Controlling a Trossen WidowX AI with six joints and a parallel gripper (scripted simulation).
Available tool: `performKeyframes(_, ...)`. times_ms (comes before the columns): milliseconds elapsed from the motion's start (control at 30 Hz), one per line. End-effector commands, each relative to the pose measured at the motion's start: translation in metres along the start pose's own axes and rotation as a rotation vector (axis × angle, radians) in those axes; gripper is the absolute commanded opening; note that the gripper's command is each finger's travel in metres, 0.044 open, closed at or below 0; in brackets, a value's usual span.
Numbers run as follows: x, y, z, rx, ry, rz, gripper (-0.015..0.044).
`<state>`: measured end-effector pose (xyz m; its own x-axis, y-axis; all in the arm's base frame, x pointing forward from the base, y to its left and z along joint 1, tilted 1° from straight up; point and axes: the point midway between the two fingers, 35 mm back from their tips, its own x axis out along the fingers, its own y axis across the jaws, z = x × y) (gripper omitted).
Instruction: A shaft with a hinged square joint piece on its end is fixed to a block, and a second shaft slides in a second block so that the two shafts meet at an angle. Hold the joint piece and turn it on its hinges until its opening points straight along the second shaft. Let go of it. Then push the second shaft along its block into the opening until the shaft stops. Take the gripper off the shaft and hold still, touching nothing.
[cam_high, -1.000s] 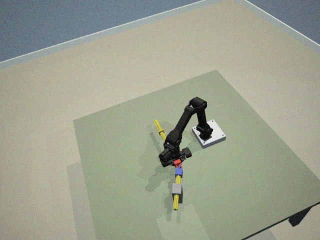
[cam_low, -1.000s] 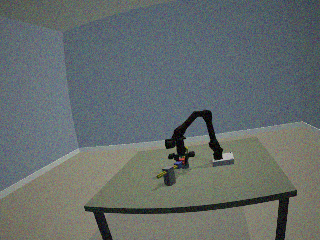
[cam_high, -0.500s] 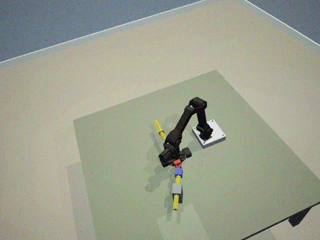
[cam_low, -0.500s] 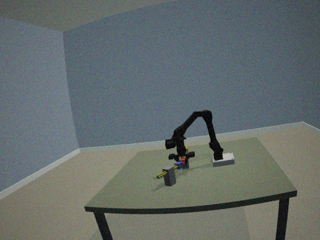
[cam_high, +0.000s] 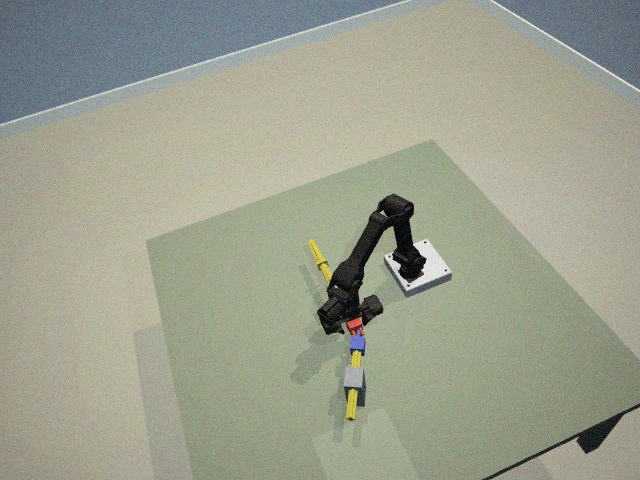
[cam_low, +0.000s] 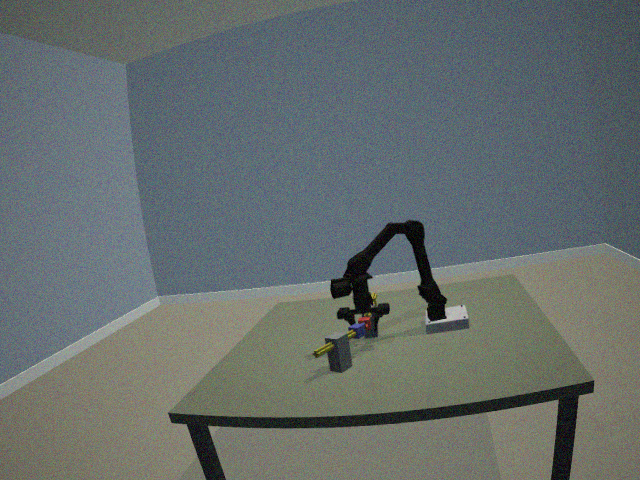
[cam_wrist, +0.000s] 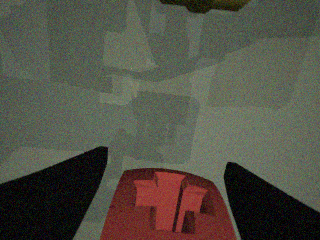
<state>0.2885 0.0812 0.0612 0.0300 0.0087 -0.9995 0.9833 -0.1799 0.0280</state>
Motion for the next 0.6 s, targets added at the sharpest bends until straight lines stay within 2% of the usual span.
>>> performKeyframes(0, 0.0, 0.0, 0.0, 0.001, 0.001, 0.0, 0.0409)
performKeyframes(67, 0.0, 0.0, 0.0, 0.001, 0.001, 0.0, 0.044)
performKeyframes(367, 0.0, 0.0, 0.0, 0.001, 0.001, 0.0, 0.044)
performKeyframes(567, -0.029, -0.002, 0.001, 0.005, 0.048, 0.002, 0.044)
